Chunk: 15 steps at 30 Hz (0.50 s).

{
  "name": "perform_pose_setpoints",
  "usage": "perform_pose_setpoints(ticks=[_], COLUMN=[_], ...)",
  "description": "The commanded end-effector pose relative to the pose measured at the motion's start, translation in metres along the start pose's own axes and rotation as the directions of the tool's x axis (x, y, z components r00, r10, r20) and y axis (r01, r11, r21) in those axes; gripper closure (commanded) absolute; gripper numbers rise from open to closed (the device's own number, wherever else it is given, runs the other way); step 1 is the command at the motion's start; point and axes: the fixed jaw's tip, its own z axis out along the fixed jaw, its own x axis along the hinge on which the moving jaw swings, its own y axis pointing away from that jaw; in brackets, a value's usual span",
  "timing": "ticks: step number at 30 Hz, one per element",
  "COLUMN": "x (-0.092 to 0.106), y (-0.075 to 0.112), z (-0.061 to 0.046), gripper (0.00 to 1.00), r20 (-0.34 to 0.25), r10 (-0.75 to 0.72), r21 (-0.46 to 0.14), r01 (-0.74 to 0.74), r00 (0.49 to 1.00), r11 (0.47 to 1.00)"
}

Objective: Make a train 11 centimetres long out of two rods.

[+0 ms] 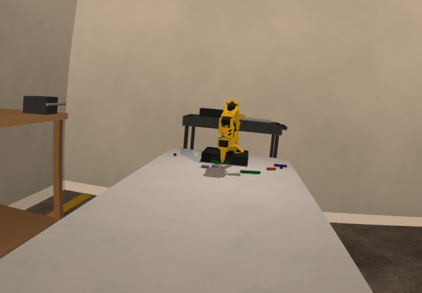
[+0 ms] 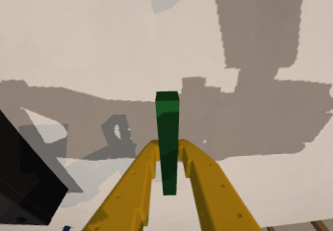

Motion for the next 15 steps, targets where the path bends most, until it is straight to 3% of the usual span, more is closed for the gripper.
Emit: perform_pose_setpoints(ticks=[1, 15], x=[0.0013, 0.0014], y=[0.0023, 0.0027], z=[0.0063, 0.0149], gripper=[1.0, 1.0], r20=[0.002, 0.002], r10=[-0.002, -0.002], r21=[-0.007, -0.007], r01=[0.002, 0.002], r00=[1.0, 1.0], r11=[1.0, 1.0])
